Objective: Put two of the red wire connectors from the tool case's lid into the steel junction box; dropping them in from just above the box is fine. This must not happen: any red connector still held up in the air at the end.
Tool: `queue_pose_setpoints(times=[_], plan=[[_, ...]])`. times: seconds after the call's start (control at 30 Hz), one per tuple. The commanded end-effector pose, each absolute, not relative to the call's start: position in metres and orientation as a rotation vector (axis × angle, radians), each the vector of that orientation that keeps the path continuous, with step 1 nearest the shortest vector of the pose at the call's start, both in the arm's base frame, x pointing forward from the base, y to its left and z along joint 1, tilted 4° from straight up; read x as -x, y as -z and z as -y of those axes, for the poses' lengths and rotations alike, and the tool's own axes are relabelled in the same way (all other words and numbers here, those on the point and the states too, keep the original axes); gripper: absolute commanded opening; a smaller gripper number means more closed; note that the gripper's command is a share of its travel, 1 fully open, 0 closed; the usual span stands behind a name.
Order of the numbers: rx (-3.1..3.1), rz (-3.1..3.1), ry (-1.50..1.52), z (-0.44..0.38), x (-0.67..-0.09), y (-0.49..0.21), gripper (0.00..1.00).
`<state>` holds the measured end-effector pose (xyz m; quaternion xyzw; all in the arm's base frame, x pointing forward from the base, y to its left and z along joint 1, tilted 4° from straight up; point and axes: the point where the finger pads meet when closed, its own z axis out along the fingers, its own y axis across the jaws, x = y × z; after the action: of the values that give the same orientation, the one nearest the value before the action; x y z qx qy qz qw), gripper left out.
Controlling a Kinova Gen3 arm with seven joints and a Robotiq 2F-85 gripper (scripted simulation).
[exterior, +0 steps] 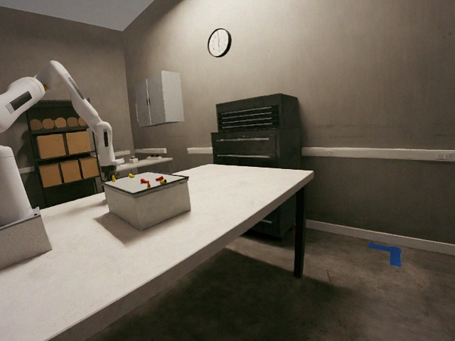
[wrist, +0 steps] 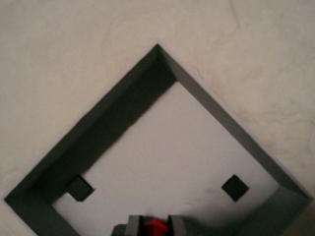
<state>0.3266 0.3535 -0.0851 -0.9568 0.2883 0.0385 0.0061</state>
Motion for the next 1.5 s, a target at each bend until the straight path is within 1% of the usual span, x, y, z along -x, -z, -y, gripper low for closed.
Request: queue_pose_setpoints(times=[0.0, 0.1, 0.13, 1.47], plan=[[2.996, -0.906, -0.12, -0.352, -0.3272, 0.0868, 0.19], [2.996, -0.906, -0.12, -0.352, -0.3272, 0.0868, 0.19], [2.996, -0.906, -0.12, -0.352, -0.3272, 0.0868, 0.37], [2.996, -0.906, -0.12, -0.352, -0.3272, 0.0868, 0.37]])
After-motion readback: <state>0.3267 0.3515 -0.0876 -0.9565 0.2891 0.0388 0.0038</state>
